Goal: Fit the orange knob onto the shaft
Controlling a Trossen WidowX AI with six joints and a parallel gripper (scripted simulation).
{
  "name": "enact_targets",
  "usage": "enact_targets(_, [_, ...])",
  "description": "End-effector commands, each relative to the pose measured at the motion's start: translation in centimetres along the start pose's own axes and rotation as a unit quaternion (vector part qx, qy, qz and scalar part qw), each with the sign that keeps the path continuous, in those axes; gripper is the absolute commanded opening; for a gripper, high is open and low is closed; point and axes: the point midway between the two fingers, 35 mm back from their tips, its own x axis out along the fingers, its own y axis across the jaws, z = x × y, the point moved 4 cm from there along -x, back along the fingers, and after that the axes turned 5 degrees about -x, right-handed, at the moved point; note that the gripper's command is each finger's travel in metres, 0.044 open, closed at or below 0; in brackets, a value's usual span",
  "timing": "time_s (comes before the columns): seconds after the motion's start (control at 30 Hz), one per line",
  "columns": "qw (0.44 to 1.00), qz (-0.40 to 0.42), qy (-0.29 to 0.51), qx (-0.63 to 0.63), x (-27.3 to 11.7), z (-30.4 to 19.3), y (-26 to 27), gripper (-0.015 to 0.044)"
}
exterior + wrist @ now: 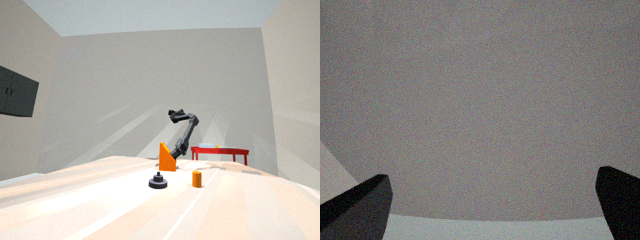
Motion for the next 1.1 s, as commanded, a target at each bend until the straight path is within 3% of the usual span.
enact_targets(0.0, [1.000,0.000,0.000,0.000,0.0,0.0,0.0,0.0426])
enact_targets(0.2, [0.992,-0.099,0.039,-0.071,-2.8,-4.5,-4.9,0.0440])
enact_targets(0.5, [0.925,-0.271,0.164,-0.209,-11.5,-13.1,-12.9,0.0440])
enact_targets(0.83, [0.779,-0.404,0.346,-0.333,-24.8,-20.1,-17.5,0.0440])
enact_targets(1.07, [0.643,-0.445,0.485,-0.391,-35.1,-23.3,-17.7,0.0440])
